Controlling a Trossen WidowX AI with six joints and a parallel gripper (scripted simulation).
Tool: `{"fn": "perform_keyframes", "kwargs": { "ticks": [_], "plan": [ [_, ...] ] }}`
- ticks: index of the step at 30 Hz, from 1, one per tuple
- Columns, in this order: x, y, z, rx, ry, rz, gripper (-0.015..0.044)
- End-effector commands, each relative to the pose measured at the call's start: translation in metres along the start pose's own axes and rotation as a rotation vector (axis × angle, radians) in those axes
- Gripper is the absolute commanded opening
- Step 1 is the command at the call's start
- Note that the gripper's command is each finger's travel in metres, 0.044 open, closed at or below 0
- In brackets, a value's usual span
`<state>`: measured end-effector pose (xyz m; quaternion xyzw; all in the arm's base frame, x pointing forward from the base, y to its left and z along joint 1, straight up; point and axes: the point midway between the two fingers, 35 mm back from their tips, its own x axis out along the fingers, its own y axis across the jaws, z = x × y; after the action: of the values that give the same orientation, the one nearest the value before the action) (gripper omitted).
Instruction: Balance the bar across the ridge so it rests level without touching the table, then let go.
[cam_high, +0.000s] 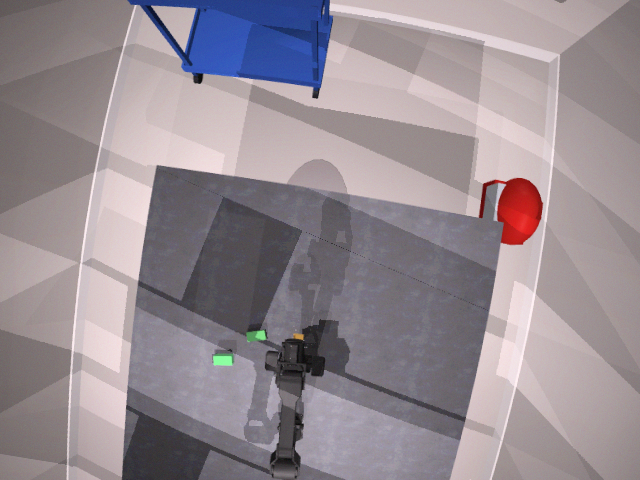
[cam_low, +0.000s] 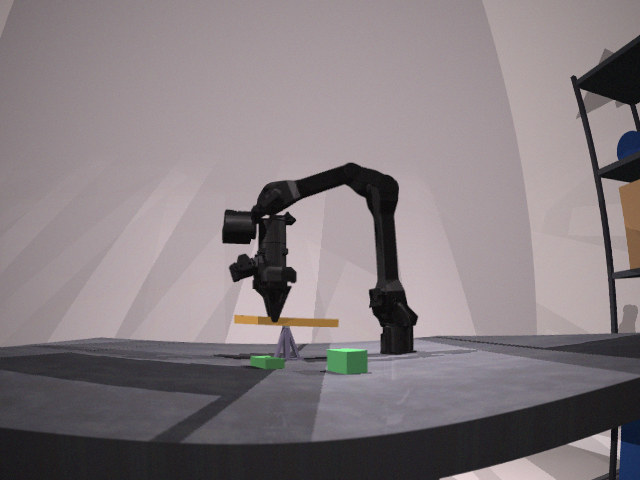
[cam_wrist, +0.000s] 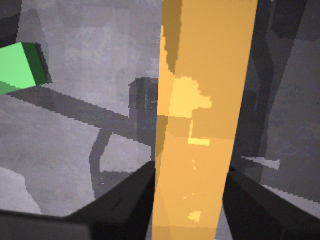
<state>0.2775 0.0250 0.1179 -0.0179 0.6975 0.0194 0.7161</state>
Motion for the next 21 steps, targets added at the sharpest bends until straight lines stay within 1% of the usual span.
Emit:
{"fn": "perform_keyframes", "kwargs": {
  "ticks": [1,21],
  "plan": [
    [0.0005,-0.0001,0.0004,0.001,-0.003,0.000,0.0000],
    [0.0022,-0.0001,0.0004,0.001,-0.003,0.000,0.0000]
  ]
}}
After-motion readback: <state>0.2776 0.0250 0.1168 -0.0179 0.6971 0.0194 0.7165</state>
